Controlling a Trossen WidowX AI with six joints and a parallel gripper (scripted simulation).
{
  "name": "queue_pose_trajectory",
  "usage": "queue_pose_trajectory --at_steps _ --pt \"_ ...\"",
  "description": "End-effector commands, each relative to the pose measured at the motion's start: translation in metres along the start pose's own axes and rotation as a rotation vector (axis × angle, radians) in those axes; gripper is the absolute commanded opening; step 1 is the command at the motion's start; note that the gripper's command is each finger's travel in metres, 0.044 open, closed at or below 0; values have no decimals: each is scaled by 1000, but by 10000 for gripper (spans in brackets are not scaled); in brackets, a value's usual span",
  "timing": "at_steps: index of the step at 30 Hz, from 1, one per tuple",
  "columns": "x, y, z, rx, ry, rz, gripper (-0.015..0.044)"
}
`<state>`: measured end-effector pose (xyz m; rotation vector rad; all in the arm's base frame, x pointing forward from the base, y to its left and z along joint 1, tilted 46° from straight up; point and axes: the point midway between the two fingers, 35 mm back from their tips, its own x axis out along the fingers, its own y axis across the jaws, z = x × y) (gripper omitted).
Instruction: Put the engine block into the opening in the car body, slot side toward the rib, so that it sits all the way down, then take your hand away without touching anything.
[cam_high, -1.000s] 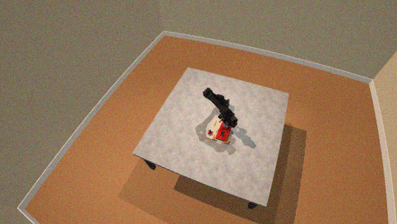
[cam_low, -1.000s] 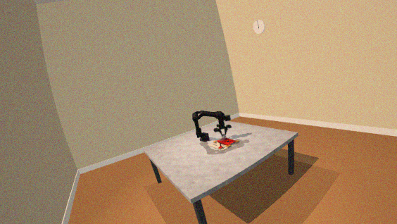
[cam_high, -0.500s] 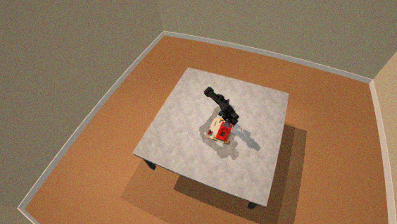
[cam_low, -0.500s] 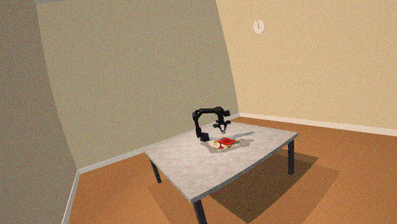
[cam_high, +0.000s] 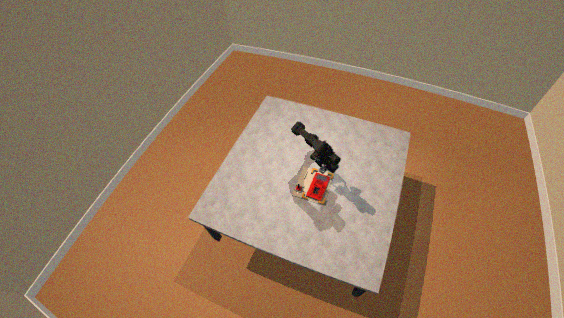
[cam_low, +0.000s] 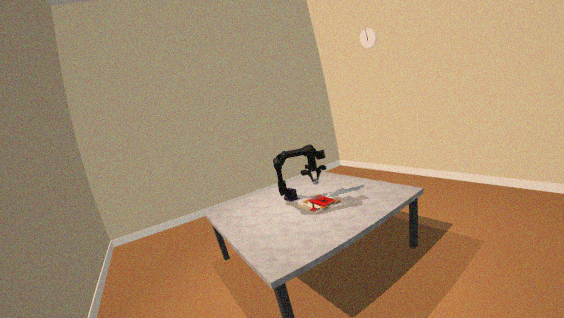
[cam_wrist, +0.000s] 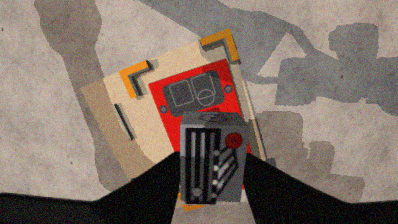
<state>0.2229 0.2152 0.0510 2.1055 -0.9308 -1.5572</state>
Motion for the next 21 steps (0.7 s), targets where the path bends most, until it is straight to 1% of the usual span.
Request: queue_pose_trajectory --at_steps 1,21 --pt "-4 1 1 8 -6 7 0" --pt "18 -8 -22 676 -8 1 0"
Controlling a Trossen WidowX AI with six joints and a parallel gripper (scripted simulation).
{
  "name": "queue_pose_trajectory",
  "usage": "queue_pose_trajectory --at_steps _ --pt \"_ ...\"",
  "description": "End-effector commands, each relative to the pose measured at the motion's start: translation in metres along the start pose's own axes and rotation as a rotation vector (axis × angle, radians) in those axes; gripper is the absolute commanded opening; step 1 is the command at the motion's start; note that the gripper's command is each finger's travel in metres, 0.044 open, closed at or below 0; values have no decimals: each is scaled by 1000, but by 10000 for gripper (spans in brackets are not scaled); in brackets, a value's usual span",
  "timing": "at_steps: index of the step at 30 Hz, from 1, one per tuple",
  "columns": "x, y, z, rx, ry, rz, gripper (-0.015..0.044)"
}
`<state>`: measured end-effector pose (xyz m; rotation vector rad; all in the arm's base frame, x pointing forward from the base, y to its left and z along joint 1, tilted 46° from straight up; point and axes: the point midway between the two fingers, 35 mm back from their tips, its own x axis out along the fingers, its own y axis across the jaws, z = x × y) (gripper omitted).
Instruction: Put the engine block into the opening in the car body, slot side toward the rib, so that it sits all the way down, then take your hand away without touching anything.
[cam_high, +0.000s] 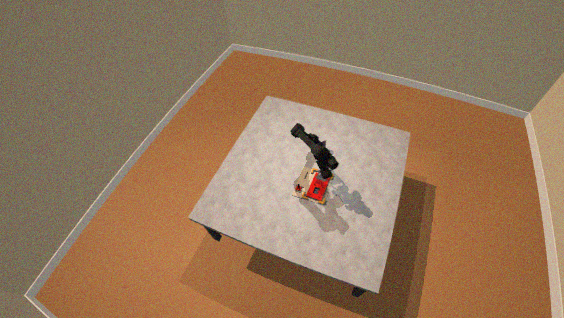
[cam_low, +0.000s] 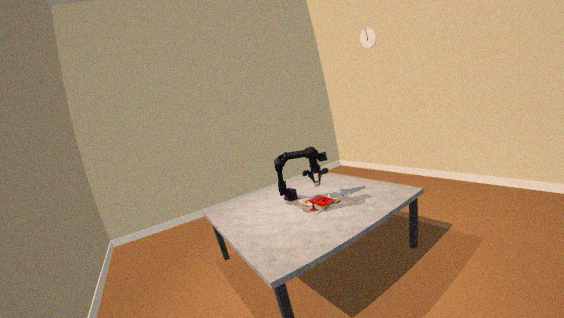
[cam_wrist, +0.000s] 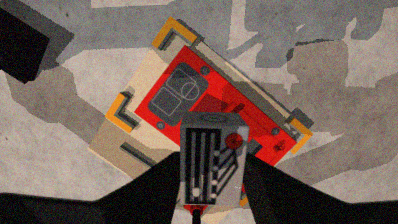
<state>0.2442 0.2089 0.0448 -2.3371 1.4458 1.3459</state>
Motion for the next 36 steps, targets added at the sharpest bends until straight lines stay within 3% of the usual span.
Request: queue_pose_trajectory --at_steps 1,36 --pt "7 -5 -2 136 4 2 0" --pt "51 -36 -30 1350 5 -4 0"
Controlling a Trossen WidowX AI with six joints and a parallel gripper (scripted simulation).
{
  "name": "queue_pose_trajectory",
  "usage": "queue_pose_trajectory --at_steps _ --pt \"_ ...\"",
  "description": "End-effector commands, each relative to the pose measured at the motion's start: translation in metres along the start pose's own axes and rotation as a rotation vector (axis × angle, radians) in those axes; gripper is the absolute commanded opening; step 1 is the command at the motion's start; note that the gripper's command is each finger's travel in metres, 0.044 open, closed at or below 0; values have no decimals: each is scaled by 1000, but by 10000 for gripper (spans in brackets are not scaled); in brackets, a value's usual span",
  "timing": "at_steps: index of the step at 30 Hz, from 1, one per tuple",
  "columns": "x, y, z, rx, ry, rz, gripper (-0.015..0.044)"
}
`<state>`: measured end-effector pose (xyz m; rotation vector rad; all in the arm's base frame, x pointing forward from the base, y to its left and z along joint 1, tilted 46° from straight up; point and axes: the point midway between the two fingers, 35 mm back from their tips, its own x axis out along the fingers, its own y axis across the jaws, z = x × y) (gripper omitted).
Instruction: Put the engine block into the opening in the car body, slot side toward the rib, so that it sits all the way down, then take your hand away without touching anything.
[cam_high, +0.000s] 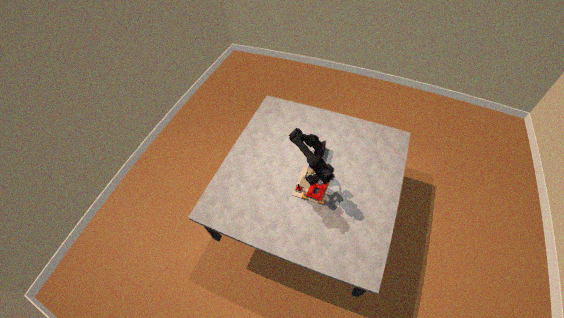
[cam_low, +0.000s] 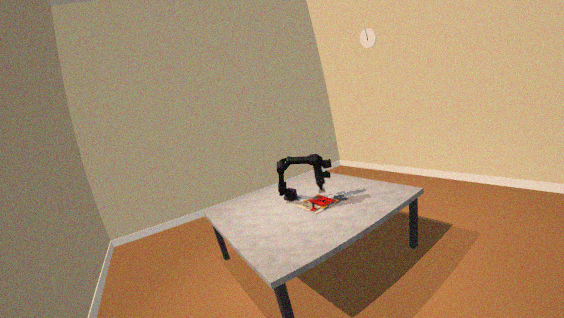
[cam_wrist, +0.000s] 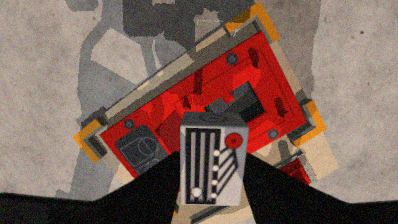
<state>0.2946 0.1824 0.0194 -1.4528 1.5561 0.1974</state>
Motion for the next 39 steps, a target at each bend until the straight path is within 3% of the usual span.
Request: queue_pose_trajectory --at_steps 1,27,33,39 --pt "8 -3 3 135 6 -4 0" --pt "42 -30 12 987 9 -17 0" --pt "42 -30 12 1009 9 -17 157" --pt "42 -30 12 1009 9 -17 159"
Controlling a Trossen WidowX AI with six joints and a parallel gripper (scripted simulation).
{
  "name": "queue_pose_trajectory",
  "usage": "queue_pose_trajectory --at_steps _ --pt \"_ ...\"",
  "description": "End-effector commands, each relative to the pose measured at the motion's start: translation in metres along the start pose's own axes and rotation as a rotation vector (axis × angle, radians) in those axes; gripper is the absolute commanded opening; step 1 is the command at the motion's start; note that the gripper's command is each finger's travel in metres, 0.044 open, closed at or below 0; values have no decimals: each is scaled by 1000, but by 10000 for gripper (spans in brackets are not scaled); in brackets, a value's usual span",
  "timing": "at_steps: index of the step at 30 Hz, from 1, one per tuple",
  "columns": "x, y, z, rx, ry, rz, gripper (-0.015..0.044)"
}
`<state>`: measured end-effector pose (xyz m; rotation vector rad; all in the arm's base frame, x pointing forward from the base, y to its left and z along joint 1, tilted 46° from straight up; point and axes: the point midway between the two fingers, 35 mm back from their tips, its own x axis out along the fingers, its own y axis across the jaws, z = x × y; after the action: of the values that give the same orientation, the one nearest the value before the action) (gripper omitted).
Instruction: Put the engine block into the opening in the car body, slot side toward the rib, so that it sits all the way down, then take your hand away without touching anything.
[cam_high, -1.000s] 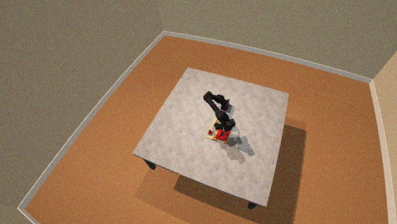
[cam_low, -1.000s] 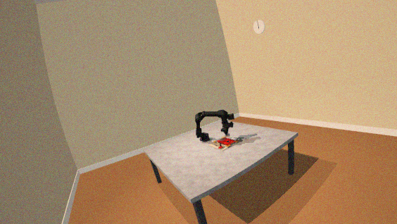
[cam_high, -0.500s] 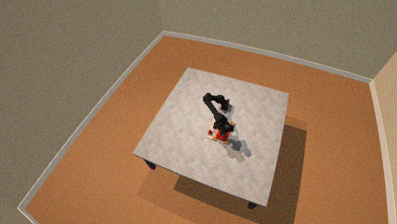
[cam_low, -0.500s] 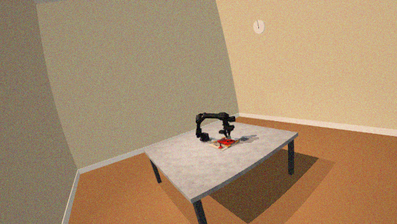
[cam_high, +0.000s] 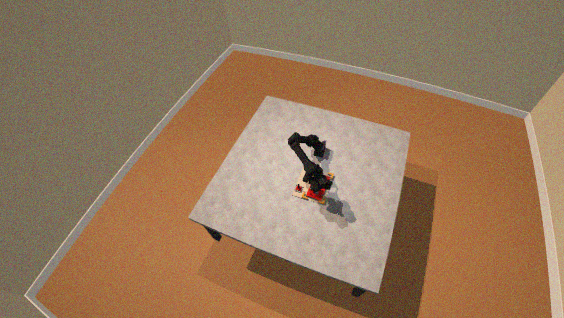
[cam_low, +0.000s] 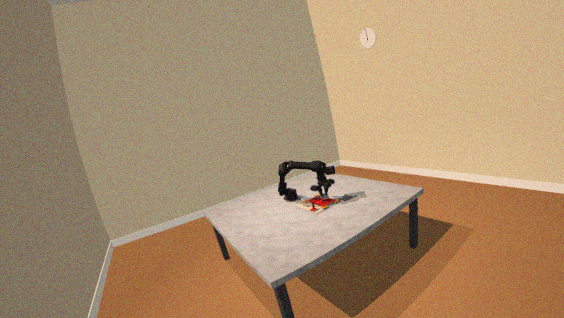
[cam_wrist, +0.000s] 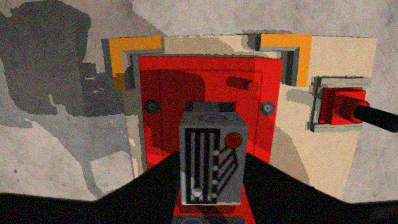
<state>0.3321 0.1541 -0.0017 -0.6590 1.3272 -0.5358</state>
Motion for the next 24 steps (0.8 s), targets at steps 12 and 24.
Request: queue_pose_trajectory --at_steps 12,24 --pt "1 0 0 73 -2 -3 159" --pt "1 0 1 -116 -2 -3 159"
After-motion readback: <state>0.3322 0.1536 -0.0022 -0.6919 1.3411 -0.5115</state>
